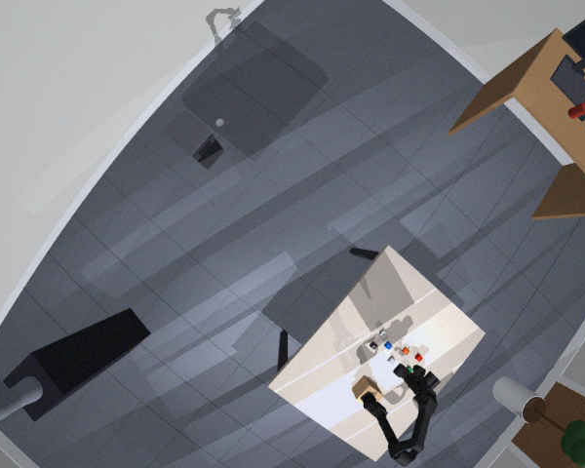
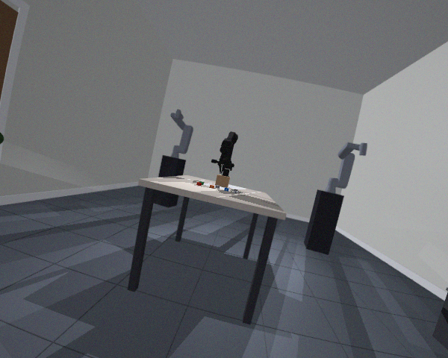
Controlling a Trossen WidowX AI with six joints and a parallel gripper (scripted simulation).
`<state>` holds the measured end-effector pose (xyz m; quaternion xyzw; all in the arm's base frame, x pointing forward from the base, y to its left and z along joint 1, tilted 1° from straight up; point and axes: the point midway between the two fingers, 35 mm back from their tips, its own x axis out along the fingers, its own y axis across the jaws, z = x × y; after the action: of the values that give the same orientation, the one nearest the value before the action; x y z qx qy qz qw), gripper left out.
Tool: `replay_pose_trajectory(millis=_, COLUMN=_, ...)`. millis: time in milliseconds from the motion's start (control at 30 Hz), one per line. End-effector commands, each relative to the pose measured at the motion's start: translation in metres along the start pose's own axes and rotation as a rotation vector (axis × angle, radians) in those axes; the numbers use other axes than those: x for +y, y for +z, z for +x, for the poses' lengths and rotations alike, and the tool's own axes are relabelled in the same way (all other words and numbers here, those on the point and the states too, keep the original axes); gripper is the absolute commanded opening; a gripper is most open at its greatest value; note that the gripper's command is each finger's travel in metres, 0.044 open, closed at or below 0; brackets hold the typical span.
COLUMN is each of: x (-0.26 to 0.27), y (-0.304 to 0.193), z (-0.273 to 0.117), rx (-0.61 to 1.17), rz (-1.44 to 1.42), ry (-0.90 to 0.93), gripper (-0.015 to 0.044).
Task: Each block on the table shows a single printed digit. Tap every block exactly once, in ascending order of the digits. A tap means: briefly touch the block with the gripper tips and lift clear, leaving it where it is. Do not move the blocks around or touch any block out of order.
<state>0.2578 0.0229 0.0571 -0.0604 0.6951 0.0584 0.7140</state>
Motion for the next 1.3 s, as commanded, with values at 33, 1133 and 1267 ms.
replay_pose_trajectory(millis=33, x=0.002, y=-0.004, z=-0.007, rx=0.017, rz=-0.002, ry=0.0, gripper=0.002)
replay_pose_trajectory(millis=1133, x=0.077, y=0.053, z=0.091, rx=0.013, rz=-0.002, ry=0.007, gripper=0.002)
replay_pose_trajectory(millis=1267, x=0.077, y=0.053, z=0.098, rx=0.013, rz=-0.002, ry=0.007, gripper=0.002)
